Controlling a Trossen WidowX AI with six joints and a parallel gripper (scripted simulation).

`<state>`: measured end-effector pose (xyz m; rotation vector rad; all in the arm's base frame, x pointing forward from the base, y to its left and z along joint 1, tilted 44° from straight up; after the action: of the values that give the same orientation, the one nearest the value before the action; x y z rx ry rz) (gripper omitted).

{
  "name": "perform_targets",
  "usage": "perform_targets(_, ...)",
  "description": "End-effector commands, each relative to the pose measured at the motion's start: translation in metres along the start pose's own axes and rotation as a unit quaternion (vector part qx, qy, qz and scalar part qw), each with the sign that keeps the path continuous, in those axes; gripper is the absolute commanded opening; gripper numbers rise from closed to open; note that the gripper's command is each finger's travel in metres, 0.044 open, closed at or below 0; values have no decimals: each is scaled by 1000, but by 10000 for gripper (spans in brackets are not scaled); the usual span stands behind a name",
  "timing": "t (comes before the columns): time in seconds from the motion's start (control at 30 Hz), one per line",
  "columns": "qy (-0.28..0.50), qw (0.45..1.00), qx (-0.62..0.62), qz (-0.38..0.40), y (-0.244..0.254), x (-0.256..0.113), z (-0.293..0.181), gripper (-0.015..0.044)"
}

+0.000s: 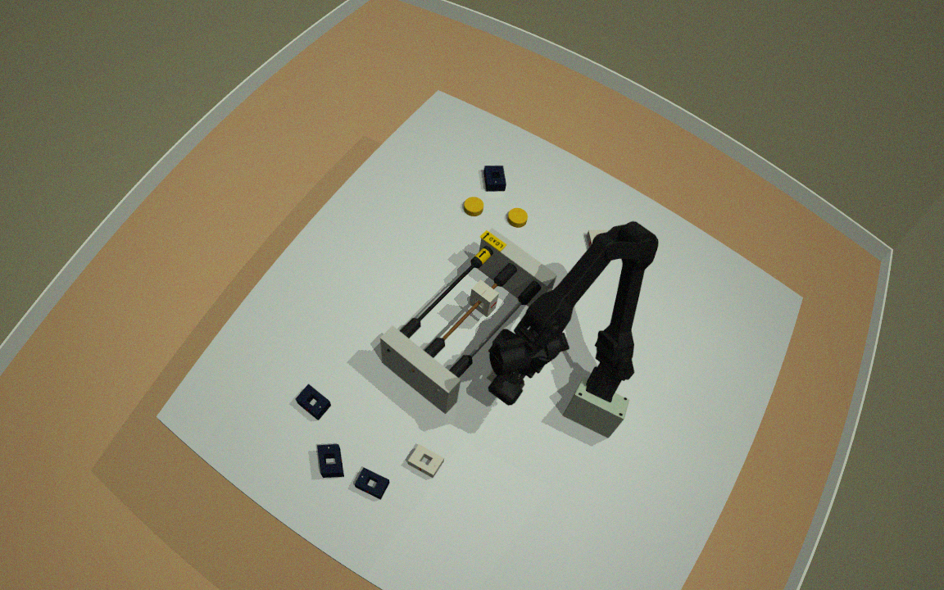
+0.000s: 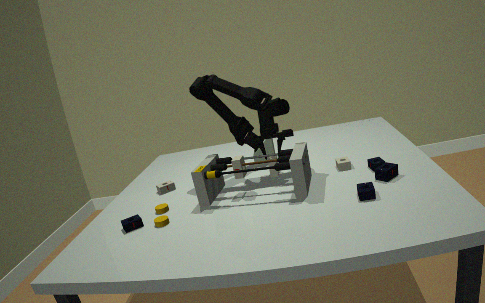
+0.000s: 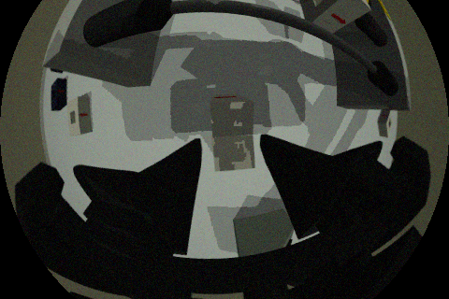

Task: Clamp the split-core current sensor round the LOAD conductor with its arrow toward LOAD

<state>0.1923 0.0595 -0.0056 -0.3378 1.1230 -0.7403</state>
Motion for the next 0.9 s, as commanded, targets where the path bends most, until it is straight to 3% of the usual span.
perform_targets(0.0, 0, 1000, 0, 0, 0, 0, 0, 291)
perform_targets(0.13, 1, 1000, 0, 1, 1, -9, 0, 291)
perform_targets(0.27, 3, 1000, 1, 1, 0, -53, -3, 291)
perform_targets(0.4, 3, 1000, 1, 1, 0, -56, -3, 291)
perform_targets(0.43, 4, 1000, -7, 1, 0, -56, -3, 318)
perform_targets(0.63, 45, 967, -251, -1, 3, -55, 8, 320)
perform_targets(0.87, 94, 834, -543, 30, 6, -52, 23, 320)
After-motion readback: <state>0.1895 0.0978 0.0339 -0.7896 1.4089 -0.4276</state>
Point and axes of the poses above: the point midway between the two fingers, 35 mm back from their tips, its own x axis out along the fingers, its own y axis across the jaws, z = x × y, the point moved 2 cm from there along -x, back along the fingers, and after that the axes turned 15 degrees about x, right-handed, at the moved point
